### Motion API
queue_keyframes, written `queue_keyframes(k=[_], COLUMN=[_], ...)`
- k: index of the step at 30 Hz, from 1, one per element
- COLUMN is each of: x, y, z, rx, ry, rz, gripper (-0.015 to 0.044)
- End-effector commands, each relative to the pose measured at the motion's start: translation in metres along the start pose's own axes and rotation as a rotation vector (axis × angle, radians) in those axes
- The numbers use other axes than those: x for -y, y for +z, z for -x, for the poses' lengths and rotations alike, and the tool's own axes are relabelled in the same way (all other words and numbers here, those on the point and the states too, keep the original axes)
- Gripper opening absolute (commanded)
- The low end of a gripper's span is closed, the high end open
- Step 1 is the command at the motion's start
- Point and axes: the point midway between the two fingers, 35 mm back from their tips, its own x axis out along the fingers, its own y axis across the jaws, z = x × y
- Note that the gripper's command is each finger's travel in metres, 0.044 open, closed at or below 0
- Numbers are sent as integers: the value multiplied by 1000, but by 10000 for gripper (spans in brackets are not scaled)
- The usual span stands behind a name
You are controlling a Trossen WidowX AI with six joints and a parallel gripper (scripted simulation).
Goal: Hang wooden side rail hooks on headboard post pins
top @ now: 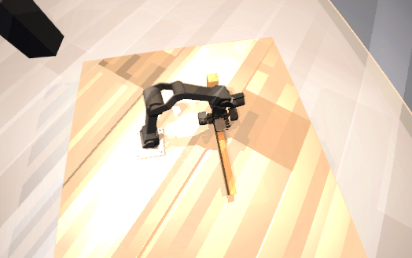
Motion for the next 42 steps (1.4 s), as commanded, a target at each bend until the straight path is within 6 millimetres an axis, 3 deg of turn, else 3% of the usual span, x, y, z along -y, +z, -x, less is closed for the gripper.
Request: queue_keyframes(k=[1,42], x=[-3,-3], y=[0,0], z=[8,15], rx=[-1,-1], ry=[23,23], rz=[3,3], gripper=[0,0])
